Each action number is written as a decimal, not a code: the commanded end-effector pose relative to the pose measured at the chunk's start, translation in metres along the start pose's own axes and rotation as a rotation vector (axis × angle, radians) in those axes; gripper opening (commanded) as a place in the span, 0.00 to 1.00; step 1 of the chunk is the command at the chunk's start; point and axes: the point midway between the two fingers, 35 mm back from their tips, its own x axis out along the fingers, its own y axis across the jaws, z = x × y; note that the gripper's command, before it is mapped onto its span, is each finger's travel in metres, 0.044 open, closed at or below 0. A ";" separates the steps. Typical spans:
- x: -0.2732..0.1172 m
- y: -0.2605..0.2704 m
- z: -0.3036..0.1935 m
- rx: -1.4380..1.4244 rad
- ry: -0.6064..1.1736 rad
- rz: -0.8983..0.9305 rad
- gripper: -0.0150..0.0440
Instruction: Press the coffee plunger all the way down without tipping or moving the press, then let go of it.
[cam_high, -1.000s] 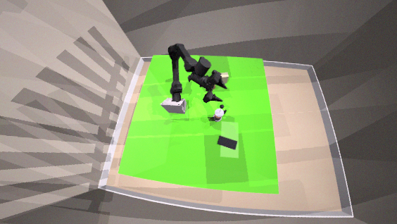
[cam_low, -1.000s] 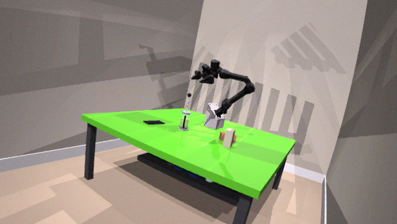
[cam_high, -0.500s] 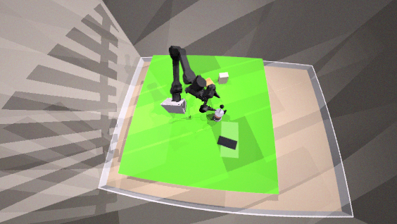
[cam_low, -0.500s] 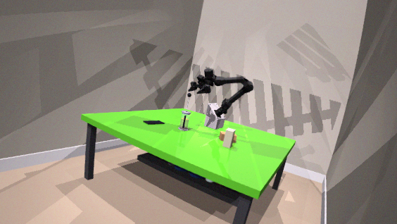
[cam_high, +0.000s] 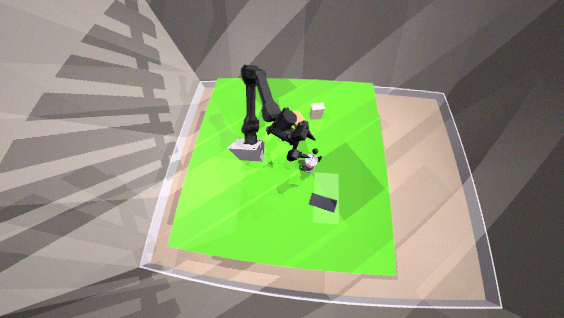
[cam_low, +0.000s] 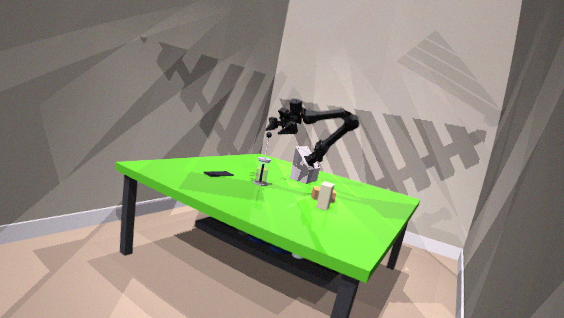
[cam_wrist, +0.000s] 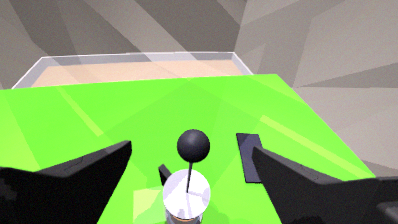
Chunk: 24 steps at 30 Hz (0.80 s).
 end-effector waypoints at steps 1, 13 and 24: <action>0.009 -0.001 -0.003 0.009 0.006 -0.003 1.00; 0.026 0.000 -0.003 0.010 0.004 0.000 1.00; 0.026 0.000 -0.003 0.010 0.004 0.000 0.51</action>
